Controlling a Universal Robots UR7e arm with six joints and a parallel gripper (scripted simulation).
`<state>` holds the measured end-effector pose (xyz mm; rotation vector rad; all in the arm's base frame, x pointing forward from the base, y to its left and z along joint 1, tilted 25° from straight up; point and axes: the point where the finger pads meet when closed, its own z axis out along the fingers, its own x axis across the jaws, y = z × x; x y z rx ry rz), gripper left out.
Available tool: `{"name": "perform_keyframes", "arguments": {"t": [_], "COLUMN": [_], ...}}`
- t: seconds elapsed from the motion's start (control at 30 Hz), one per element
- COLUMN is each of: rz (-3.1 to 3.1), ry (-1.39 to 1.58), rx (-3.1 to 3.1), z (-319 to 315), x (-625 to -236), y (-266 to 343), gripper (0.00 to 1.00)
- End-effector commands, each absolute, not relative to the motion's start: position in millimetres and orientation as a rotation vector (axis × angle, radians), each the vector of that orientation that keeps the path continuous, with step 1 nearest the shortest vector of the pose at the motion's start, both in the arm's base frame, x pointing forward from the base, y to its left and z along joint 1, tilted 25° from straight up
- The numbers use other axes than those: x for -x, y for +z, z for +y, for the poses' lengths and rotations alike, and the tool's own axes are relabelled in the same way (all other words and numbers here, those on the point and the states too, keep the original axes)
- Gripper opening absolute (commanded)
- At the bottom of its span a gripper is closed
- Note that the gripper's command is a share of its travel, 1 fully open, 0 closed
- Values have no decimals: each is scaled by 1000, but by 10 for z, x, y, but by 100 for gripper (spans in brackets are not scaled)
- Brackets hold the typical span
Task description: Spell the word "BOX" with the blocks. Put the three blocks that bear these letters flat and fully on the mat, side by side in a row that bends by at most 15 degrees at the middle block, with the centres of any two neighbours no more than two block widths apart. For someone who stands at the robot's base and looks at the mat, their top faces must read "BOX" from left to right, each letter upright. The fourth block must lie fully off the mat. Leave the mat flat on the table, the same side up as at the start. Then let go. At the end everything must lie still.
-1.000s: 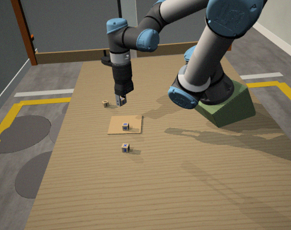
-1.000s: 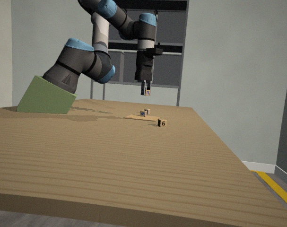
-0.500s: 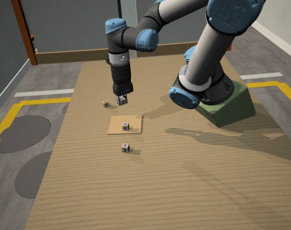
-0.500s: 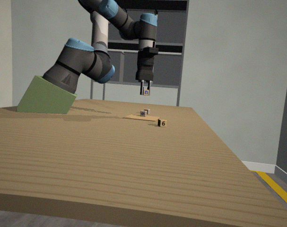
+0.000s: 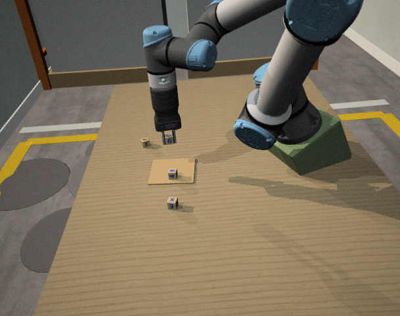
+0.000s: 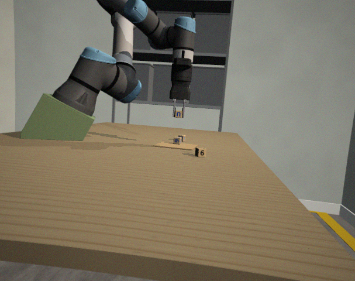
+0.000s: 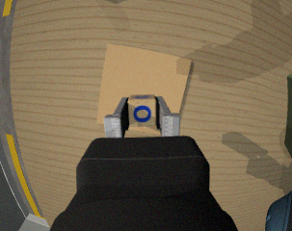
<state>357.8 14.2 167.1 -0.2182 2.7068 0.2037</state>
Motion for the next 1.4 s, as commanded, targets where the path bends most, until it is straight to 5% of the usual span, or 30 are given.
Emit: {"name": "perform_keyframes", "arguments": {"t": [0.0,1.37], "rz": [2716,2717], "ry": [224,225], "rx": [122,111], "z": [148,230], "x": [-3571,-3745], "y": [1674,1288], "gripper": [49,49]}}
